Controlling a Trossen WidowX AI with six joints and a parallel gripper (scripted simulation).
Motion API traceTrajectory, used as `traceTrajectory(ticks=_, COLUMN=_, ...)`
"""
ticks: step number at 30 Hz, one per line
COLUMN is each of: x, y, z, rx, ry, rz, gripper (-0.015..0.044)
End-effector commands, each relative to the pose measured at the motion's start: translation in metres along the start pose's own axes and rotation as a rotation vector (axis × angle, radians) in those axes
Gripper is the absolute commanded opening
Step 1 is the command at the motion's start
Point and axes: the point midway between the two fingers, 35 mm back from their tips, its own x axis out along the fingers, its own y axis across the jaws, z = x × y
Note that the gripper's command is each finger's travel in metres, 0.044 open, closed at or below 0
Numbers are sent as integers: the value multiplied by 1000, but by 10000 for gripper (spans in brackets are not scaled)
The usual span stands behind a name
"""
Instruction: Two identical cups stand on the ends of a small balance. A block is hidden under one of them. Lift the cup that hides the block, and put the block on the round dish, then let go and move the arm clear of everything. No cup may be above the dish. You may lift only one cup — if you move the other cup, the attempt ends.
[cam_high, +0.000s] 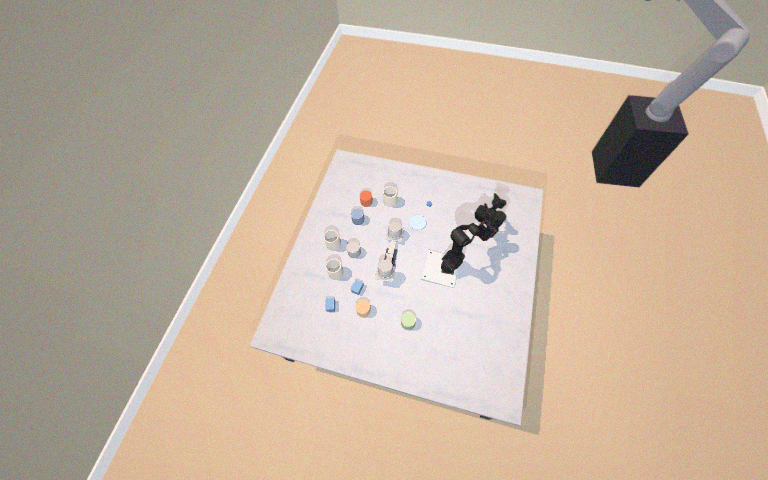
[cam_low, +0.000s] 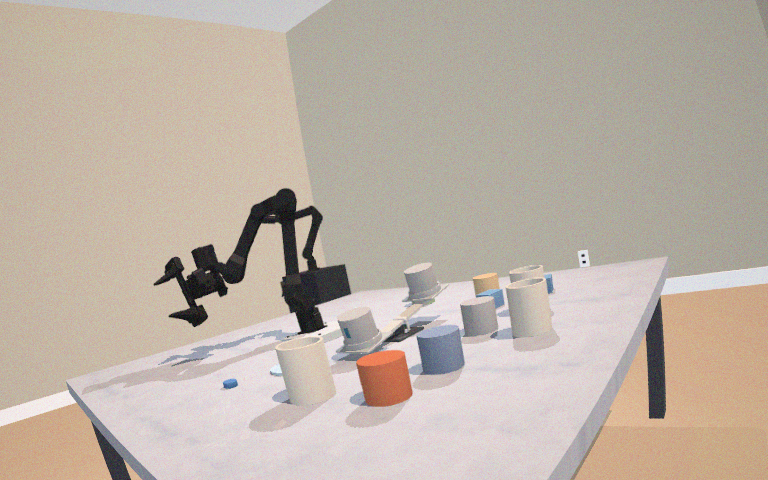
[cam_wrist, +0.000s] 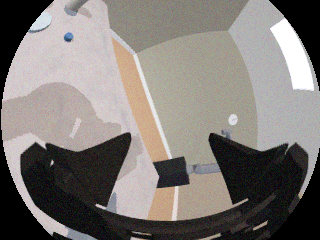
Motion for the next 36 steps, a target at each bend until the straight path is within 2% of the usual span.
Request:
traceTrajectory(ticks=1, x=20, y=0, z=36, rx=78, ry=-66, rz=41, gripper=440)
traceTrajectory(ticks=9, x=44, y=12, z=114, rx=201, ry=-228, rz=158, gripper=440)
traceTrajectory(ticks=15, x=49, y=19, z=153, rx=286, ry=-281, rz=240, gripper=440)
traceTrajectory(ticks=20, x=48, y=29, z=204, rx=383, ry=-338, rz=358, gripper=440)
traceTrajectory(ticks=28, x=22, y=47, z=287, rx=510, ry=-403, rz=579, gripper=440)
traceTrajectory(ticks=36, x=-31, y=64, z=356, rx=582, ry=-428, rz=813, gripper=440)
